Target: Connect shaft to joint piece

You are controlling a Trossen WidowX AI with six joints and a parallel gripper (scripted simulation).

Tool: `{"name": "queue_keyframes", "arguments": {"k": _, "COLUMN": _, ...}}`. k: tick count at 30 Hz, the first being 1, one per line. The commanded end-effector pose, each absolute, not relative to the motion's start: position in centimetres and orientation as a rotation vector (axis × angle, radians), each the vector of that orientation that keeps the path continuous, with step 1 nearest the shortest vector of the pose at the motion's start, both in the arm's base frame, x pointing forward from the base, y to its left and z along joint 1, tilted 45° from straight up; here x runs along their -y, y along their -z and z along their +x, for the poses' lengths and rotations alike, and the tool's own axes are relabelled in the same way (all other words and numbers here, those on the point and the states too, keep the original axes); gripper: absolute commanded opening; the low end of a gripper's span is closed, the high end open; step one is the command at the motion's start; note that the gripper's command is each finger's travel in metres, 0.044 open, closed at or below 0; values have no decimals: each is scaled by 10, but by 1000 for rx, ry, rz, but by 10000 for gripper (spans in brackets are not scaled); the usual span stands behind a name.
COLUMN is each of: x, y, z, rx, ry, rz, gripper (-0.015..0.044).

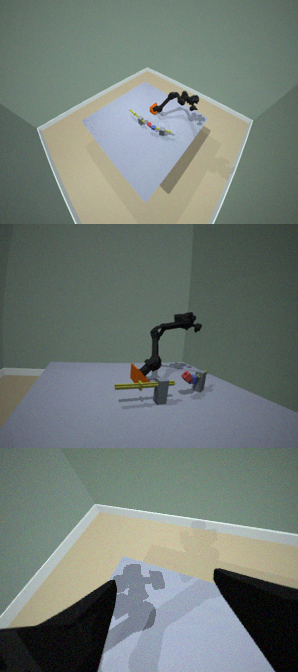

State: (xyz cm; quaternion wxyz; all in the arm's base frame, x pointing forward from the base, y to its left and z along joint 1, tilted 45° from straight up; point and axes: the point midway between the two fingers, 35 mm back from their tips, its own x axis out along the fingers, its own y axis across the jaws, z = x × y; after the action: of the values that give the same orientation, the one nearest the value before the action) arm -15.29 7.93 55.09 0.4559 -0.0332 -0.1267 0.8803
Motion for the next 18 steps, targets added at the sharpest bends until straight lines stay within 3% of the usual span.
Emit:
{"name": "queue_keyframes", "arguments": {"k": 1, "x": -79, "y": -551, "z": -153, "rx": 313, "ry": -2171, "rz": -82, "gripper": 426}}
{"name": "queue_keyframes", "arguments": {"k": 12, "x": -113, "y": -560, "z": -106, "rx": 251, "ry": -2083, "rz": 65, "gripper": 440}}
{"name": "queue_keyframes", "arguments": {"k": 18, "x": -149, "y": -543, "z": -19, "rx": 195, "ry": -1904, "rz": 94, "gripper": 440}}
